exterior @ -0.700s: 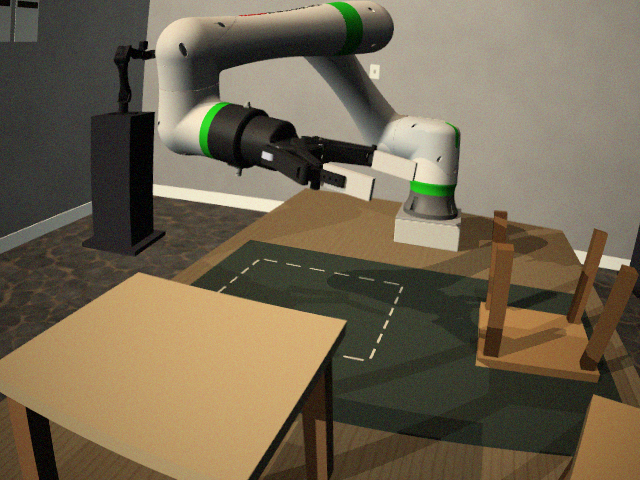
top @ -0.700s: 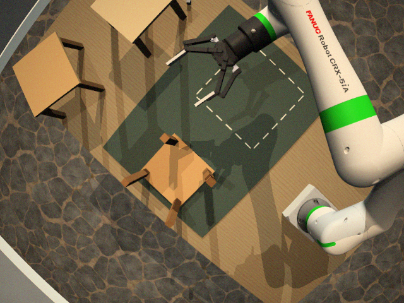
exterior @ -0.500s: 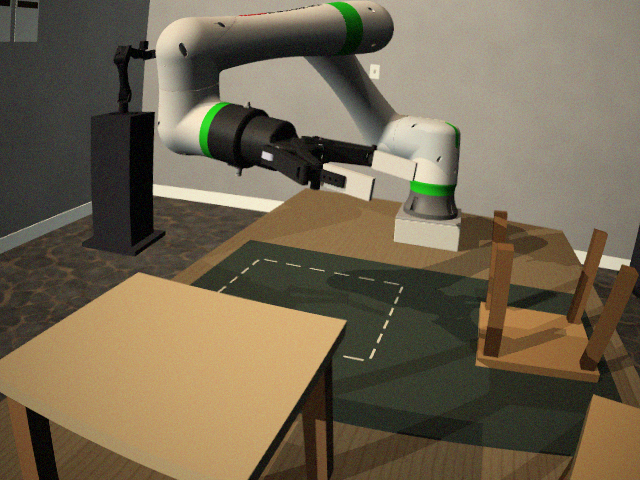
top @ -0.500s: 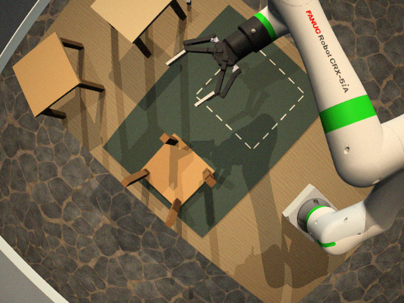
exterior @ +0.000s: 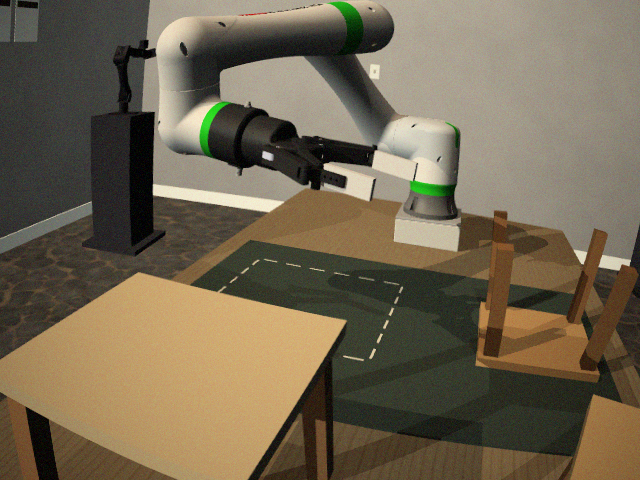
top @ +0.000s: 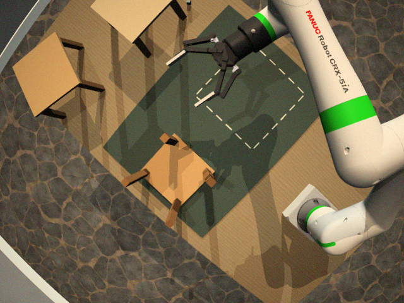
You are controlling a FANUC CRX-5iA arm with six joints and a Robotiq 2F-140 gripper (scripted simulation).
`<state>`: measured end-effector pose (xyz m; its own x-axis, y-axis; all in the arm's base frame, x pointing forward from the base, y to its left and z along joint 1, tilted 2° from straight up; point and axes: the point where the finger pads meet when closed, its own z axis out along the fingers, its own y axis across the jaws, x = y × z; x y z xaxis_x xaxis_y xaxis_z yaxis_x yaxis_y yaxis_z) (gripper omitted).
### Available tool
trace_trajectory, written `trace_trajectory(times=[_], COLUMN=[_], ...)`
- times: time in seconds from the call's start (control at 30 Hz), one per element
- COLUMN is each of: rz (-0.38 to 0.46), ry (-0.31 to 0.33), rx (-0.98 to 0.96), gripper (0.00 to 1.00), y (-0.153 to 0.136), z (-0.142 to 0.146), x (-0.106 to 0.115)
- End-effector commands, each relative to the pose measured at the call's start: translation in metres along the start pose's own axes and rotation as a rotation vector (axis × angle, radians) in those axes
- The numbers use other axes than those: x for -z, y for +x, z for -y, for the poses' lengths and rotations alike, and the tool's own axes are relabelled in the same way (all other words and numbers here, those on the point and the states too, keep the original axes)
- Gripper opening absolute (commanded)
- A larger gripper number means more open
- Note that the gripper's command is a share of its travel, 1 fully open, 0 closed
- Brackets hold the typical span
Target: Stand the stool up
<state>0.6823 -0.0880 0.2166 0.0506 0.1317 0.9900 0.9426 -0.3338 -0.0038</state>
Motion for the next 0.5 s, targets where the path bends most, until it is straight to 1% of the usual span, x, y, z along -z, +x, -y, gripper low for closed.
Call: trace_trajectory(times=[0.0, 0.1, 0.17, 0.2, 0.23, 0.27, 0.3, 0.4, 0.43, 0.47], rz=[0.039, 0.145, 0.262, 0.262, 0.336, 0.336, 0.419, 0.419, 0.498, 0.498], ry=[0.004, 0.015, 0.027, 0.027, 0.036, 0.036, 0.043, 0.043, 0.053, 0.053], rx=[0.006, 0.021, 0.034, 0.034, 0.043, 0.043, 0.055, 0.055, 0.062, 0.062], gripper=[1.00, 1.00, 1.00, 1.00, 1.00, 1.00, 1.00, 1.00, 1.00, 1.00], y=[0.002, 0.002, 0.002, 0.002, 0.002, 0.002, 0.002, 0.002, 0.002, 0.002], z=[0.005, 0.022, 0.039, 0.039, 0.050, 0.050, 0.063, 0.063, 0.075, 0.075], x=[-0.007, -0.023, -0.043, -0.043, -0.055, -0.055, -0.068, -0.068, -0.081, -0.081])
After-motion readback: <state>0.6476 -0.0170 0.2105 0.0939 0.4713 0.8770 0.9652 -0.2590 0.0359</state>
